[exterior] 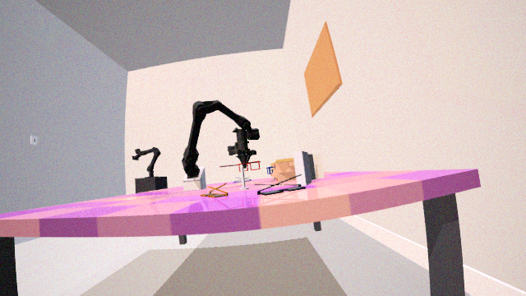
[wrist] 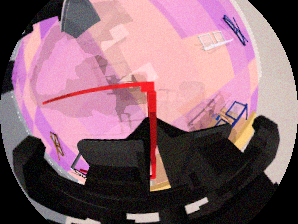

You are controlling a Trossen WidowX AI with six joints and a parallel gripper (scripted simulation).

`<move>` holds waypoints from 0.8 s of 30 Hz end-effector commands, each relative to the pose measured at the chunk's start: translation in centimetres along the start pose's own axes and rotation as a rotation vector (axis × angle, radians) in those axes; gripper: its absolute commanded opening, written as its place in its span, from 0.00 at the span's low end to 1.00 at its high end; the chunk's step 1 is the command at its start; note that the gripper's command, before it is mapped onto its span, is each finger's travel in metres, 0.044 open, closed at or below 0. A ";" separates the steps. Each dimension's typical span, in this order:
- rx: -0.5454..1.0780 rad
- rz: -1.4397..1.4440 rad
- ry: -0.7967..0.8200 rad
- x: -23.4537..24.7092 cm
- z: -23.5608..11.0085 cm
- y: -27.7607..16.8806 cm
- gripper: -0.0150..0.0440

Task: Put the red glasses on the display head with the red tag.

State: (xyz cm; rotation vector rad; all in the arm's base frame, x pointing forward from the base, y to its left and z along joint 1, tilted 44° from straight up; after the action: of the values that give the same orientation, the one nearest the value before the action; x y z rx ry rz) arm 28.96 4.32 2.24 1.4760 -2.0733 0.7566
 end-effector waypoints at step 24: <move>0.002 -0.008 0.007 0.1 2.8 -0.1 0.25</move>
State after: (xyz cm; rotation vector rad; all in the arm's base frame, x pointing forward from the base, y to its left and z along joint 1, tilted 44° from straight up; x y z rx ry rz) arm 28.88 2.67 0.49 1.4764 -2.0735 0.7576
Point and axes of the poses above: the point midway between the two fingers, 35 mm back from their tips, its own z axis out along the fingers, its own x axis across the jaws, y = z × x, the point moved 3 cm from there along -z, back along the fingers, and after that the axes turned 12 degrees about -z, right-handed, at the moved point
